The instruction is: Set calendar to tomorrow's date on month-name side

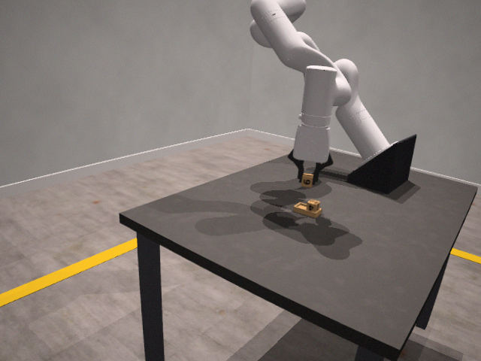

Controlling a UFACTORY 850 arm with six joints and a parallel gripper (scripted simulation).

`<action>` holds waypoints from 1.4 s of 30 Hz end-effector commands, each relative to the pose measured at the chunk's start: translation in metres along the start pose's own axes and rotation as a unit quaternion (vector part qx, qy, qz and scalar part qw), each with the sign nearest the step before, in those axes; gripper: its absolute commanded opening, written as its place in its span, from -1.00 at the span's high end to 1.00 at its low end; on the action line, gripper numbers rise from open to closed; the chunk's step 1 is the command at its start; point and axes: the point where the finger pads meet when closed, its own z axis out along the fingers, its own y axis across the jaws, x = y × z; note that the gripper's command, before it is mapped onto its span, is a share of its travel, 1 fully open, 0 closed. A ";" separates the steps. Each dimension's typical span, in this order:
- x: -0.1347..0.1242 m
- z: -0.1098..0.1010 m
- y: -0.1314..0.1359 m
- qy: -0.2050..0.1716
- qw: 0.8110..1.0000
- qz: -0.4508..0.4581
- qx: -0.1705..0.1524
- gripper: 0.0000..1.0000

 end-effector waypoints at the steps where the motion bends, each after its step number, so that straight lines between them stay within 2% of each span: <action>1: -0.005 -0.001 0.001 0.005 0.997 -0.076 -0.004 0.43; 9: -0.011 0.000 0.002 0.005 0.980 -0.197 -0.005 0.43; 13: -0.015 0.000 0.003 0.004 0.965 -0.262 -0.005 0.43; 15: -0.015 0.000 0.003 0.004 0.965 -0.262 -0.005 0.43; 16: -0.015 0.000 0.003 0.004 0.961 -0.276 -0.005 0.43; 17: -0.018 0.001 0.004 0.004 0.949 -0.315 -0.005 0.43; 21: -0.020 0.001 0.004 0.004 0.936 -0.353 -0.006 0.43; 22: -0.021 0.001 0.005 0.004 0.925 -0.380 -0.006 0.43; 26: -0.024 0.001 0.005 0.003 0.904 -0.427 -0.006 0.43; 30: -0.028 0.002 0.006 0.003 0.872 -0.489 -0.006 0.43; 33: -0.028 0.002 0.006 0.003 0.868 -0.497 -0.006 0.43; 34: -0.030 0.002 0.007 0.003 0.848 -0.531 -0.006 0.43; 35: -0.031 0.002 0.007 0.002 0.837 -0.547 -0.006 0.43; 37: -0.032 0.002 0.007 0.002 0.827 -0.563 -0.006 0.43; 39: -0.034 0.002 0.008 0.002 0.805 -0.593 -0.007 0.43; 40: -0.034 0.002 0.008 0.002 0.805 -0.594 -0.007 0.43; 41: -0.036 0.002 0.008 0.002 0.786 -0.618 -0.007 0.43; 42: -0.036 0.002 0.008 0.002 0.782 -0.624 -0.007 0.43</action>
